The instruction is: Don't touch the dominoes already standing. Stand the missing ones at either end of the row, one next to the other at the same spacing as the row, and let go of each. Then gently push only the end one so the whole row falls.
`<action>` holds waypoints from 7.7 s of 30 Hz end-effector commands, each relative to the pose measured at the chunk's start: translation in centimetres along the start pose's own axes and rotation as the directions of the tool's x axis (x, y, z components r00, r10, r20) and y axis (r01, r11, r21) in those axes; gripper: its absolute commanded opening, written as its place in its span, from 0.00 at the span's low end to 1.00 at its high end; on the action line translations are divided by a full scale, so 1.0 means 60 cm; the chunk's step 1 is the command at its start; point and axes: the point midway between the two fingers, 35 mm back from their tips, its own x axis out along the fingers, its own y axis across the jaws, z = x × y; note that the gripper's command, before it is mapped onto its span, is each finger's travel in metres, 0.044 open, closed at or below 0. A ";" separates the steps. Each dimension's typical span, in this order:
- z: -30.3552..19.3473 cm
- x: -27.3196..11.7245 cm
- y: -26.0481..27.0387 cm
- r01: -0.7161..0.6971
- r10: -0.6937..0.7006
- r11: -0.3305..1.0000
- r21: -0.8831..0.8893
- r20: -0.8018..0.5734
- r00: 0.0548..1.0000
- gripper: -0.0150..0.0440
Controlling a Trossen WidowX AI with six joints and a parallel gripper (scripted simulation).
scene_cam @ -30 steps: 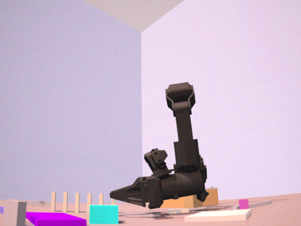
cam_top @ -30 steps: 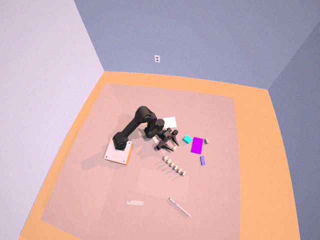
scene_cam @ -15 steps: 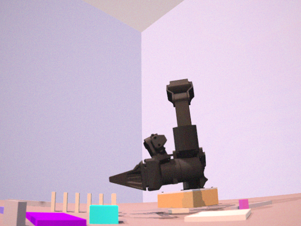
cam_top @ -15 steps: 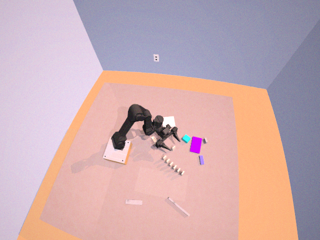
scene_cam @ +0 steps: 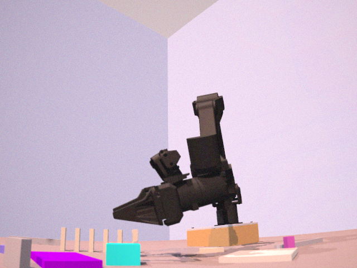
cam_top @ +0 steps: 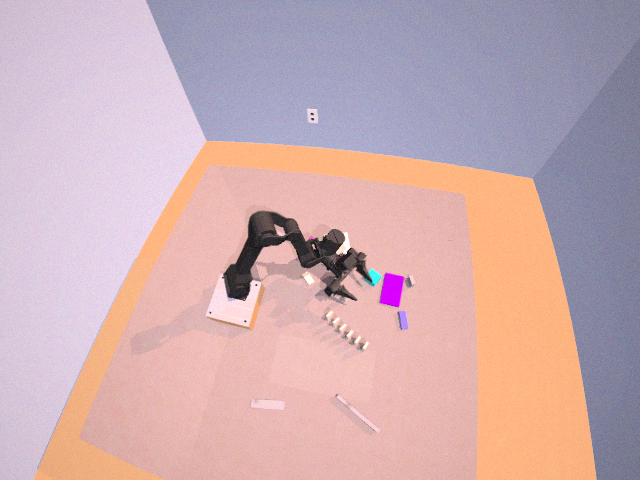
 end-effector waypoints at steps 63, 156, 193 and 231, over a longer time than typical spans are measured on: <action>-0.015 -0.006 -0.062 0.075 0.144 0.983 0.169 -0.952 0.270 1.00; -0.017 -0.060 -0.209 0.075 0.135 0.984 0.160 -0.954 0.268 0.44; -0.076 -0.054 -0.206 0.075 0.134 0.984 0.160 -0.954 0.267 1.00; -0.054 -0.236 -0.117 0.268 0.141 0.940 0.211 -0.956 0.256 1.00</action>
